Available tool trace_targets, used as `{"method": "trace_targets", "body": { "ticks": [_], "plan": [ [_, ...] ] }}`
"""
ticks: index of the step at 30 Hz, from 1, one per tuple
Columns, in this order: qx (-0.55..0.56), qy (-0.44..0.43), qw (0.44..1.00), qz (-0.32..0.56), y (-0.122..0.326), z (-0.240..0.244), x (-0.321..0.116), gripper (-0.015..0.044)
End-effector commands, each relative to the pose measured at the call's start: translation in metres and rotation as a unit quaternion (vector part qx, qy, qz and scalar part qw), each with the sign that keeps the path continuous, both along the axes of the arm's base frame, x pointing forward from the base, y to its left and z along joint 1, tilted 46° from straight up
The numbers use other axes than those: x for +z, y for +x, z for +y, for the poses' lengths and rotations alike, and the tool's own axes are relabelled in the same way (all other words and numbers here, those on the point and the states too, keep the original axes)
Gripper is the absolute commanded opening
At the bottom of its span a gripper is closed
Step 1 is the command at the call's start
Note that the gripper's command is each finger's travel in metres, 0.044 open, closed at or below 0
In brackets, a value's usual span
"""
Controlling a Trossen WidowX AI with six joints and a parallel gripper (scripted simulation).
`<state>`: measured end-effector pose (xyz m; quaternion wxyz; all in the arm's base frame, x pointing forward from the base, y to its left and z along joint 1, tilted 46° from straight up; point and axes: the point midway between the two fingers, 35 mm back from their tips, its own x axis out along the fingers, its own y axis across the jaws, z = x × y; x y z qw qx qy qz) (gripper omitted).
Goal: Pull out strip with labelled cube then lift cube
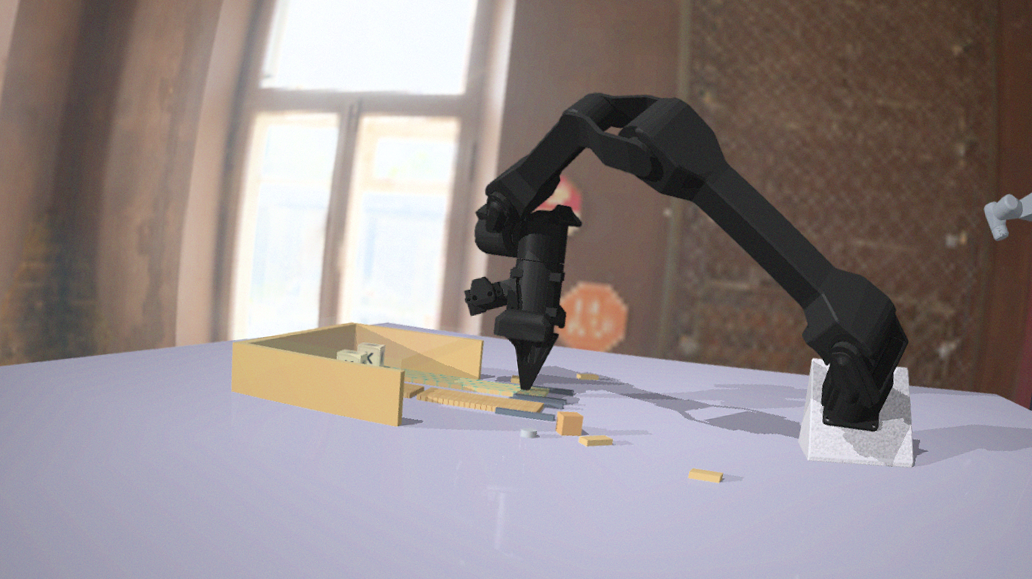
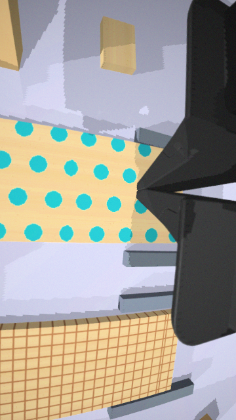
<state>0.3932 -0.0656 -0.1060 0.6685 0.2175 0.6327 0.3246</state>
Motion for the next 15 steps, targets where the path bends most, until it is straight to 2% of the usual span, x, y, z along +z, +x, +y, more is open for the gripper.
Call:
{"method": "trace_targets", "body": {
  "ticks": [1,15],
  "plan": [
    [0.004,0.003,1.000,0.007,-0.010,0.003,-0.004,0.0000],
    [0.004,0.003,1.000,0.008,-0.032,0.000,-0.007,0.0000]
  ]
}}
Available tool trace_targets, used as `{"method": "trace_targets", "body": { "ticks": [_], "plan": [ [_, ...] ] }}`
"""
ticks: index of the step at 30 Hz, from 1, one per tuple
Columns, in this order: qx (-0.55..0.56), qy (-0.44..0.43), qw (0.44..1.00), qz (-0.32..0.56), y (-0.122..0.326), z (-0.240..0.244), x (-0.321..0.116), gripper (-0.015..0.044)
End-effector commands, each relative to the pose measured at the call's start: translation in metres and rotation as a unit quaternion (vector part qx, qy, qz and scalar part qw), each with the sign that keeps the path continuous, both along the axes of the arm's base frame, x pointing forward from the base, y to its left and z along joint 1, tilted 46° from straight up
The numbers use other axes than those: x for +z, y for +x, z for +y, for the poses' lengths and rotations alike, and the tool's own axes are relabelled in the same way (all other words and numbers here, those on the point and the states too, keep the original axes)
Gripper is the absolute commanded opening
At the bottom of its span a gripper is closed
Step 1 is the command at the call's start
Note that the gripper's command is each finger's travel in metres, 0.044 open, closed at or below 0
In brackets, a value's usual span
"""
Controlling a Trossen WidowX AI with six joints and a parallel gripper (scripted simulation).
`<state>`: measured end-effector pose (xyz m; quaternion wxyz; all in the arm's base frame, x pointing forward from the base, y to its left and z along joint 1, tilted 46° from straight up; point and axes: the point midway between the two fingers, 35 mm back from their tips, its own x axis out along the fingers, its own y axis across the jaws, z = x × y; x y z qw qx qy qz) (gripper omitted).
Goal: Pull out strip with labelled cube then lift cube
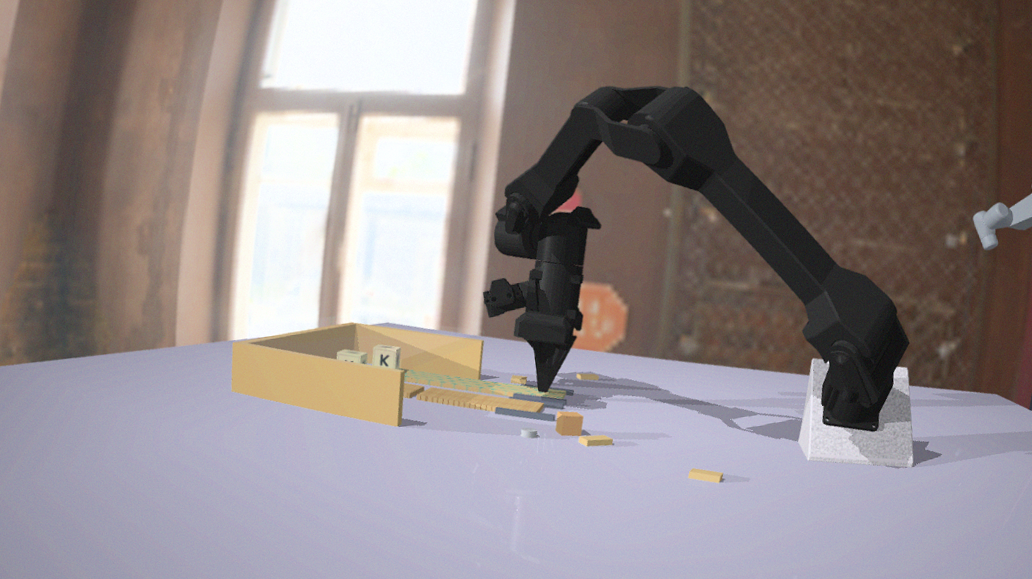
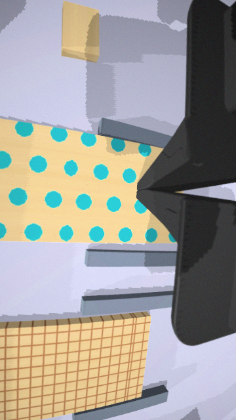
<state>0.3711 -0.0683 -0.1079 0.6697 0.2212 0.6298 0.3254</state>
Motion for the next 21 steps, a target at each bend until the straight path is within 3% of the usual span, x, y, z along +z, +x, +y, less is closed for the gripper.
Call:
{"method": "trace_targets", "body": {
  "ticks": [1,21],
  "plan": [
    [0.007,0.000,1.000,0.010,-0.011,0.003,-0.005,0.0000],
    [0.007,-0.001,1.000,0.010,-0.042,0.000,-0.008,0.0000]
  ]
}}
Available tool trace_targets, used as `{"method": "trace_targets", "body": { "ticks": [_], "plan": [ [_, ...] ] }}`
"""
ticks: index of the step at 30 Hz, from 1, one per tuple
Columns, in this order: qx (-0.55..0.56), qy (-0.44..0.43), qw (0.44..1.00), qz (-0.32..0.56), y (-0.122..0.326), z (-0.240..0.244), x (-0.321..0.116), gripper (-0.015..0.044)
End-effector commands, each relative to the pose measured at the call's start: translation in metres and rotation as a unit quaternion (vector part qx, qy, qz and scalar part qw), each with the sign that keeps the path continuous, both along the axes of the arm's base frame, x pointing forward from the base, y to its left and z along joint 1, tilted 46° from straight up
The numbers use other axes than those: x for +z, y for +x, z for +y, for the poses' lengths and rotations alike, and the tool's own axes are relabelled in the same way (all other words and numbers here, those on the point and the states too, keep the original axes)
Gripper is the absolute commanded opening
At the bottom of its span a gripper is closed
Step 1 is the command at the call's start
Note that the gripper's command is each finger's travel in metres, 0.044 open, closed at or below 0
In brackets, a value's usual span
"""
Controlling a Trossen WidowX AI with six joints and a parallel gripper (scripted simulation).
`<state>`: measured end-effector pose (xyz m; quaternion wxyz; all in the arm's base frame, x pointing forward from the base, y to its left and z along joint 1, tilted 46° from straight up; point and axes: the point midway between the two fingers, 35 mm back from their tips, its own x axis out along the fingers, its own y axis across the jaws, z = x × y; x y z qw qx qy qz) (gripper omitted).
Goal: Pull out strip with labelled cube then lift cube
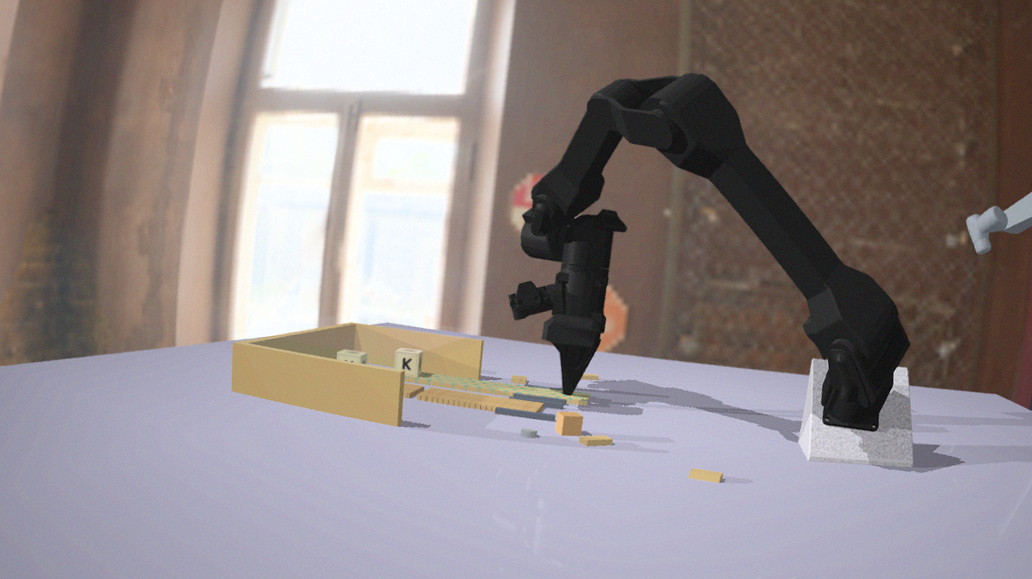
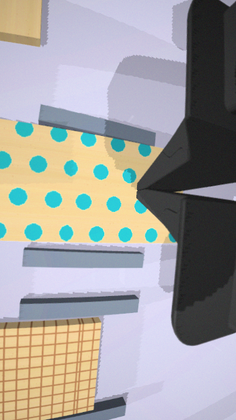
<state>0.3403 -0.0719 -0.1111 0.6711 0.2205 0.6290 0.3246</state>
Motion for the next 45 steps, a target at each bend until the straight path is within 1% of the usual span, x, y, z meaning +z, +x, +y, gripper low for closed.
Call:
{"method": "trace_targets", "body": {
  "ticks": [1,45],
  "plan": [
    [0.007,0.000,1.000,0.012,-0.013,0.004,-0.005,0.0000],
    [0.007,0.000,1.000,0.014,-0.078,-0.004,-0.011,0.0000]
  ]
}}
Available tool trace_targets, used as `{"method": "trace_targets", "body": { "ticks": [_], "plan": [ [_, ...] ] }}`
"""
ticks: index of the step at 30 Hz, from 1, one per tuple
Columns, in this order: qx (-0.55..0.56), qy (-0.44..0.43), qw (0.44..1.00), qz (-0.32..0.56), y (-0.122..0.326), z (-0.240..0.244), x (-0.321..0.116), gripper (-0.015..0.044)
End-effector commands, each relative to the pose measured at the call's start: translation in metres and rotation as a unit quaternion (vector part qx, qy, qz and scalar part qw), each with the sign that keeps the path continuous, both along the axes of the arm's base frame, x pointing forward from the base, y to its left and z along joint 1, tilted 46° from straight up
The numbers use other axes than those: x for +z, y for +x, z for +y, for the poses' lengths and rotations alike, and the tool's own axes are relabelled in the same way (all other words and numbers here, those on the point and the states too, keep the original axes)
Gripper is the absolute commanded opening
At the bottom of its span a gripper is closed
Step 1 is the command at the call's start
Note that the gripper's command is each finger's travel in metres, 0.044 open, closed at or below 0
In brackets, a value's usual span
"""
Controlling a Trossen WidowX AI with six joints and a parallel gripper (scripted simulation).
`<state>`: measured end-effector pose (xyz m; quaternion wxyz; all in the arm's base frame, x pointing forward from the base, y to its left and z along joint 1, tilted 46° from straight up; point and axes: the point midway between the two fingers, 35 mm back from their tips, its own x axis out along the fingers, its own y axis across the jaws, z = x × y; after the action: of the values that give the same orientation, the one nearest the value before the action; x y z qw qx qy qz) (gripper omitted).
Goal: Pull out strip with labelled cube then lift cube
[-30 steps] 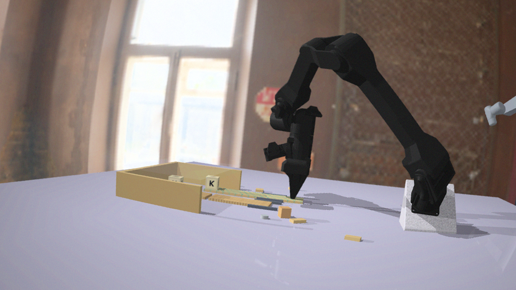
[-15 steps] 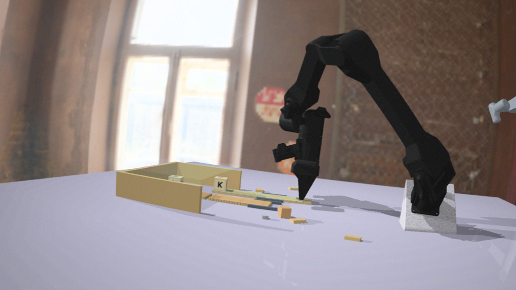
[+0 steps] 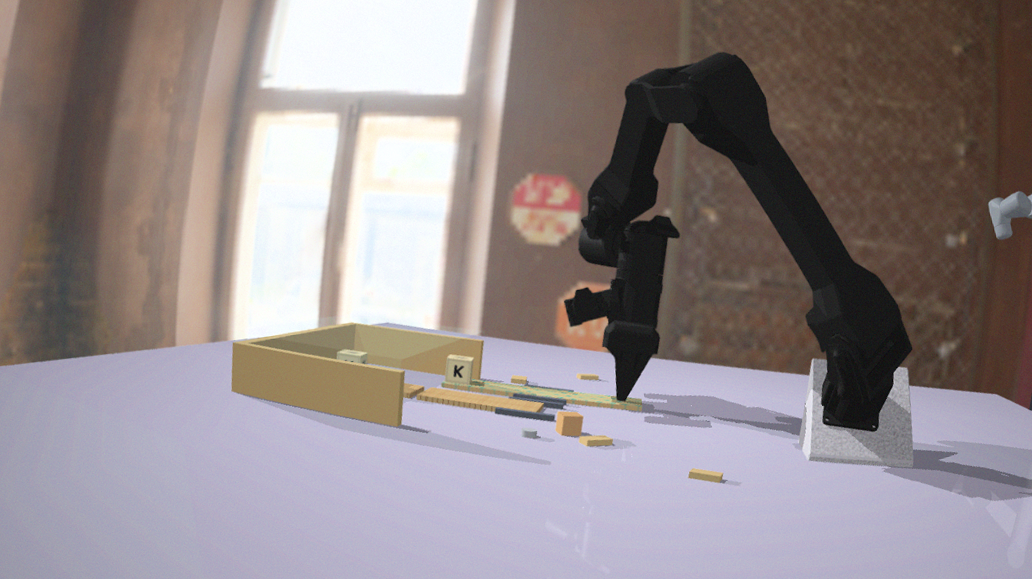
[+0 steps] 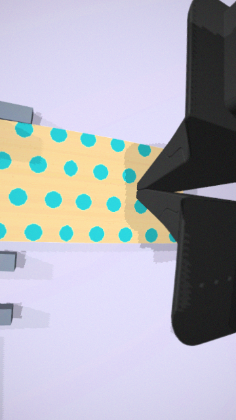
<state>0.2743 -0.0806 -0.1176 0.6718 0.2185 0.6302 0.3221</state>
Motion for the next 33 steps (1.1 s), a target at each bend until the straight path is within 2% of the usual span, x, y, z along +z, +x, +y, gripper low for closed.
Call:
{"method": "trace_targets", "body": {
  "ticks": [1,33],
  "plan": [
    [0.008,0.003,1.000,0.014,-0.014,0.005,-0.004,0.0000],
    [0.008,0.002,1.000,0.015,-0.064,-0.001,-0.008,0.0000]
  ]
}}
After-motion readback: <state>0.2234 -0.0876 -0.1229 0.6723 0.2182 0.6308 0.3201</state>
